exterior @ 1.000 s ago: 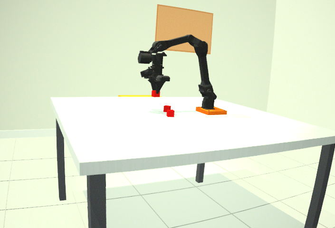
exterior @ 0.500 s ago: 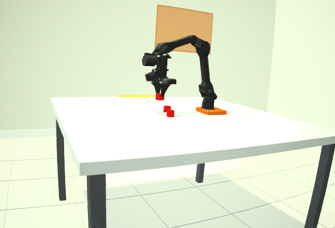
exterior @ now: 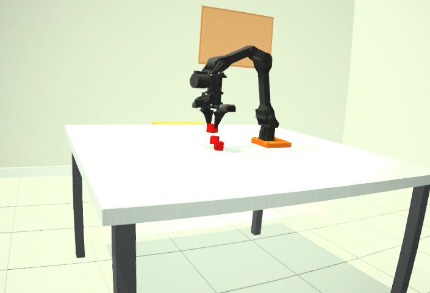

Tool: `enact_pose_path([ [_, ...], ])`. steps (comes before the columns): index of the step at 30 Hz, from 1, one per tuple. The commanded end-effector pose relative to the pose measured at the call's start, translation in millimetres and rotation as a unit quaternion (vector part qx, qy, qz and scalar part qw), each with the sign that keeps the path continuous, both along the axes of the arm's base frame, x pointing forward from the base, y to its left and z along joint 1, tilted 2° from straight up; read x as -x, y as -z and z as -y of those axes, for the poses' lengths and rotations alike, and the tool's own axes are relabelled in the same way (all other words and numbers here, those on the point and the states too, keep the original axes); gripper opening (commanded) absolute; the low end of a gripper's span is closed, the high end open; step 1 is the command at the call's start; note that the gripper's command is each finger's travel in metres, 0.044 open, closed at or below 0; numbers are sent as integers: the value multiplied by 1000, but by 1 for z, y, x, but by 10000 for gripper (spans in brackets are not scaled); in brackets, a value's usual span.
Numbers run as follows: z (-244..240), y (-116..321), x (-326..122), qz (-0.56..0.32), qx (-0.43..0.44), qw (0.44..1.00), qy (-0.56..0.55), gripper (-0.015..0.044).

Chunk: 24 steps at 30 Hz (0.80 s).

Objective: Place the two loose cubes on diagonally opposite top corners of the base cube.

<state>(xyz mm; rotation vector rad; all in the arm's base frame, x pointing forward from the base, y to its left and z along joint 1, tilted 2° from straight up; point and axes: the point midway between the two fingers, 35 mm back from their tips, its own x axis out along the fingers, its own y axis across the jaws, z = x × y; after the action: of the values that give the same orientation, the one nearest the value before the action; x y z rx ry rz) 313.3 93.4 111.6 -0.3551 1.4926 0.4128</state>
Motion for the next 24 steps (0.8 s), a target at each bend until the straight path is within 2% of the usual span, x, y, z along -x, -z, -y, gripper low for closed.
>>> enact_pose_path([
  [1, -10, 4, 7, 0, 4, 1000, -26, 105],
  [24, -23, 17, 12, 1, 4, 999, -51, 105],
])
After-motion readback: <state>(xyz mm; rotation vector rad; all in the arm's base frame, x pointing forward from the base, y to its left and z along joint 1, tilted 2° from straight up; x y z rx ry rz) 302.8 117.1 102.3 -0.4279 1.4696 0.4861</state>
